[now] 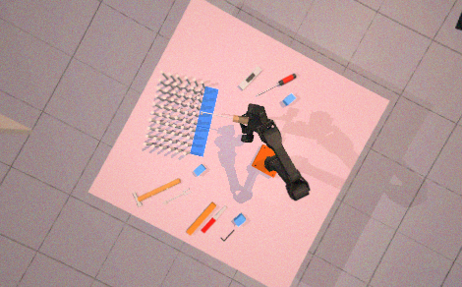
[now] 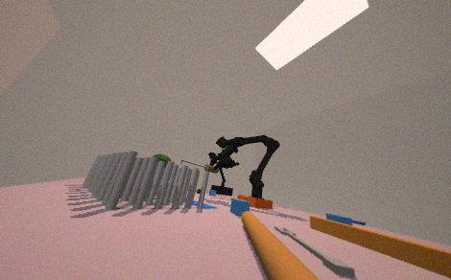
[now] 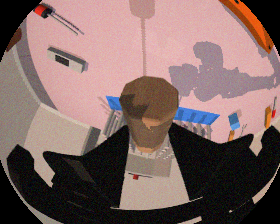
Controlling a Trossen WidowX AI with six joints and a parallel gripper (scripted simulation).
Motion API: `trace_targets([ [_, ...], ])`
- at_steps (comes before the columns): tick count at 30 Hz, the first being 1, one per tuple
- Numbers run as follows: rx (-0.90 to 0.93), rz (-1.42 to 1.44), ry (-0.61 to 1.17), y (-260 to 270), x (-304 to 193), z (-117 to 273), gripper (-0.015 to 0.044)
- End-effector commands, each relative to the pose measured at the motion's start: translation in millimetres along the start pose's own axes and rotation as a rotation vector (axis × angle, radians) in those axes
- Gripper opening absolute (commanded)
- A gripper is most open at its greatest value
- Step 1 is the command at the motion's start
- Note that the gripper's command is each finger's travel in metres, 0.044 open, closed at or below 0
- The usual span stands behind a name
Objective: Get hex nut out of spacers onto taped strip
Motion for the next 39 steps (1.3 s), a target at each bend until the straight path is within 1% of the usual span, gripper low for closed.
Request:
trace_targets([
  [1,-0.024,0.031,0.009,-7.0,-10.1,-4.3,0.0000],
  [24,-0.193,0.284,0.082,-79.2,-77.4,-19.8,0.0000],
  [39,-0.306,0.479,0.127,-141.5,-103.3,-16.9,0.0000],
])
Point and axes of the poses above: the point midway between the two fingers, 35 mm back from their tips, its own z axis back along the fingers, its own y axis across the jaws, x = y × z, the point moved 5 cm from there along z, back along the fingers, and after that the axes turned 4 degrees about -z, right-handed, at the moved point
